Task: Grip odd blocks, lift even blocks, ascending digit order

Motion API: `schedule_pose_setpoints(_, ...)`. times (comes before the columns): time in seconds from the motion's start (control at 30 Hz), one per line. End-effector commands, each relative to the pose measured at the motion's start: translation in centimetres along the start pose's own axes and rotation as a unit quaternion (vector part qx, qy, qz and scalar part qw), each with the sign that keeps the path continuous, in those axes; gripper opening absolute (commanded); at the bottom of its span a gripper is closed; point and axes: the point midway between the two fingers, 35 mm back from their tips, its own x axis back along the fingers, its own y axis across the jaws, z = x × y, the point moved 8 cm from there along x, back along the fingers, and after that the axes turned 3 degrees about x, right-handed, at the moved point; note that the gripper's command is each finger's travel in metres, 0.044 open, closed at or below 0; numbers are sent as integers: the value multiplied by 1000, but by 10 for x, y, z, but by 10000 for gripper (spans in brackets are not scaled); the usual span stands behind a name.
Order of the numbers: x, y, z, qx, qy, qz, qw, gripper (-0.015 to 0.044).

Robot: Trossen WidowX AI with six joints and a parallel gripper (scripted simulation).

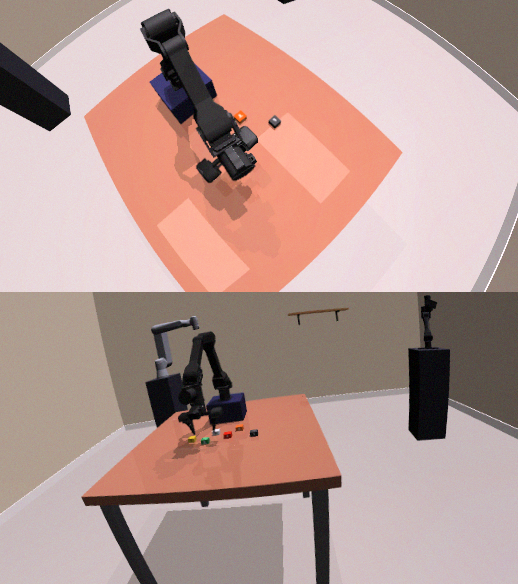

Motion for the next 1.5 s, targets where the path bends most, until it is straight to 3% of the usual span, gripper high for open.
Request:
schedule_pose_setpoints(0.0, -6, 0, 0, 1, 2, -2, 1000, 400)
schedule_pose_setpoints(0.67, -35, 1, 1, 0, 2, -2, 1000, 400)
schedule_pose_setpoints(1.03, -35, 1, 1, 0, 2, -2, 1000, 120)
schedule_pose_setpoints(1.47, -35, 1, 1, 0, 2, -2, 1000, 120)
